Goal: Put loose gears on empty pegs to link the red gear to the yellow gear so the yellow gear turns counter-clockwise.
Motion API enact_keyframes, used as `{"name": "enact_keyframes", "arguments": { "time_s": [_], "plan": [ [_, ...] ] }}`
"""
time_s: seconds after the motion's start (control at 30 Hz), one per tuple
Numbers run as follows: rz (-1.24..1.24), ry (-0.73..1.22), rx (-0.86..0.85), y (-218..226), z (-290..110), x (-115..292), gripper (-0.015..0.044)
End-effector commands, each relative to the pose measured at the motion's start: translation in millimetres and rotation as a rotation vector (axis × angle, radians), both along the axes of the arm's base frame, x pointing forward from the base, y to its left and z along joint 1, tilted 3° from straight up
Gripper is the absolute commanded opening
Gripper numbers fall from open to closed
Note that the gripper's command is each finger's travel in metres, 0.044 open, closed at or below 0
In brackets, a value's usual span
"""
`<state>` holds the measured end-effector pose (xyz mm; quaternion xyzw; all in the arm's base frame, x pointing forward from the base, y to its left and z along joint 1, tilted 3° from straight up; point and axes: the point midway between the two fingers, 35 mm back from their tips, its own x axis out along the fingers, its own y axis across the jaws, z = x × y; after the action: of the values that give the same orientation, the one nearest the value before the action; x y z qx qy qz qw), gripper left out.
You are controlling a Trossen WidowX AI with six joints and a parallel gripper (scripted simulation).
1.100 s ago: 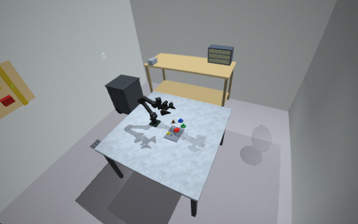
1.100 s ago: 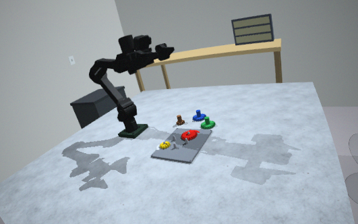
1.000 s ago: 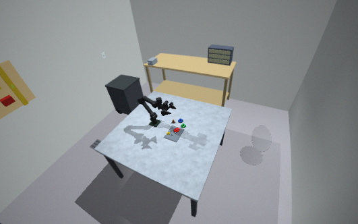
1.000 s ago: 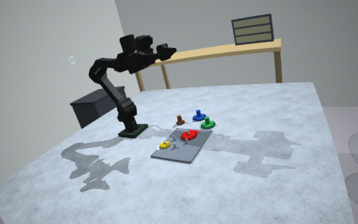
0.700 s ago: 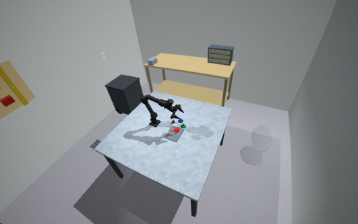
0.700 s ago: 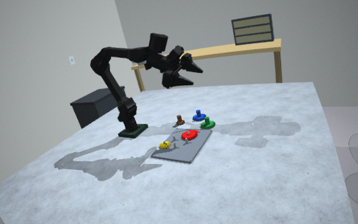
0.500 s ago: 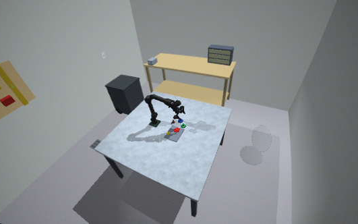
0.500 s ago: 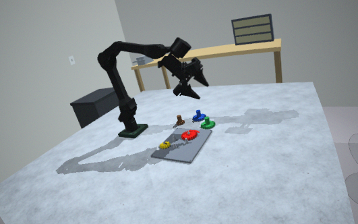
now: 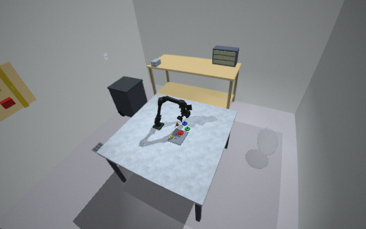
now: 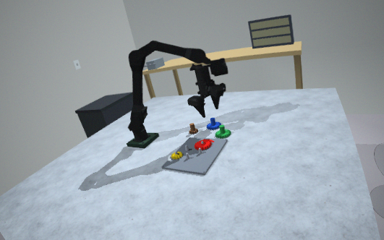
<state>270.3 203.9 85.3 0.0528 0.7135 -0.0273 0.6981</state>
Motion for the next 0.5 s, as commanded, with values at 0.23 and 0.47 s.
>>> {"name": "enact_keyframes", "arguments": {
  "time_s": [0.23,0.47],
  "plan": [
    [-0.008,-0.001,0.003,2,-15,1,0.044],
    [-0.008,-0.001,0.003,2,-27,1,0.044]
  ]
}}
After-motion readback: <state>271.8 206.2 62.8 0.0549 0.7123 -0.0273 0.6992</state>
